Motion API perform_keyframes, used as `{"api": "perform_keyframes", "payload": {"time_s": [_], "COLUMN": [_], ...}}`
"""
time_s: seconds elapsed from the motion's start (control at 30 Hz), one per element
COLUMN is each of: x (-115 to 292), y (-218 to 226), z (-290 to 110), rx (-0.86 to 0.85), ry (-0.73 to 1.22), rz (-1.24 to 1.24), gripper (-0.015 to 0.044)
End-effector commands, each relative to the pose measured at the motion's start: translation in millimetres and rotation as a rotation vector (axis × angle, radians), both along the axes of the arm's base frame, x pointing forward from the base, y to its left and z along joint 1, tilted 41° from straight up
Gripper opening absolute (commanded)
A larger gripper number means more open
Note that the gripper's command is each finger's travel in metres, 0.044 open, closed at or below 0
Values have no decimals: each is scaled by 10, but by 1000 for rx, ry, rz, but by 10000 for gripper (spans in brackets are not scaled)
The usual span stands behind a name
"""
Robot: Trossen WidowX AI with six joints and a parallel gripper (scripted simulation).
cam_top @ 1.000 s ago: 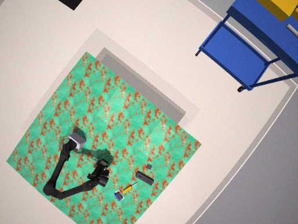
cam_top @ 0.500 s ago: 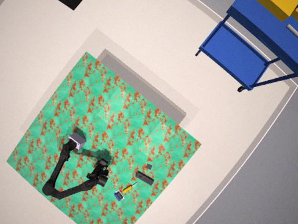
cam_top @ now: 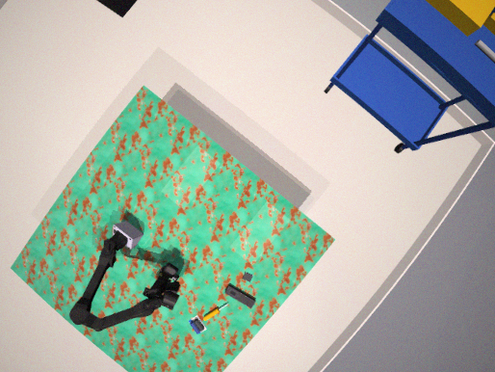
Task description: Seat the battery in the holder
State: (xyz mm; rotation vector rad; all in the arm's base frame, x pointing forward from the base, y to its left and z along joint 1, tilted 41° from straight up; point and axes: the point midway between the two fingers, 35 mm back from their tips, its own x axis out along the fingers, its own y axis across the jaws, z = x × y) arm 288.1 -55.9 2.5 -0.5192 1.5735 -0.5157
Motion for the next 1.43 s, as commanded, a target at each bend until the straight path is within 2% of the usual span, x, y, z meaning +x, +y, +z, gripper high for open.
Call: {"api": "perform_keyframes", "payload": {"time_s": [0.0, 0.3, 0.37, 0.63, 1.4], "x": [29, 29, 10, -20, -33], "y": [69, 82, 113, 566, 580], "z": [76, 90, 118, 644, 632], "rx": [4, 4, 0, 7, 7], "ry": [-15, -15, -4, -14, -14], "rz": [-1, -2, 1, -2, -2], "gripper": [174, 174, 226, 436, 440]}}
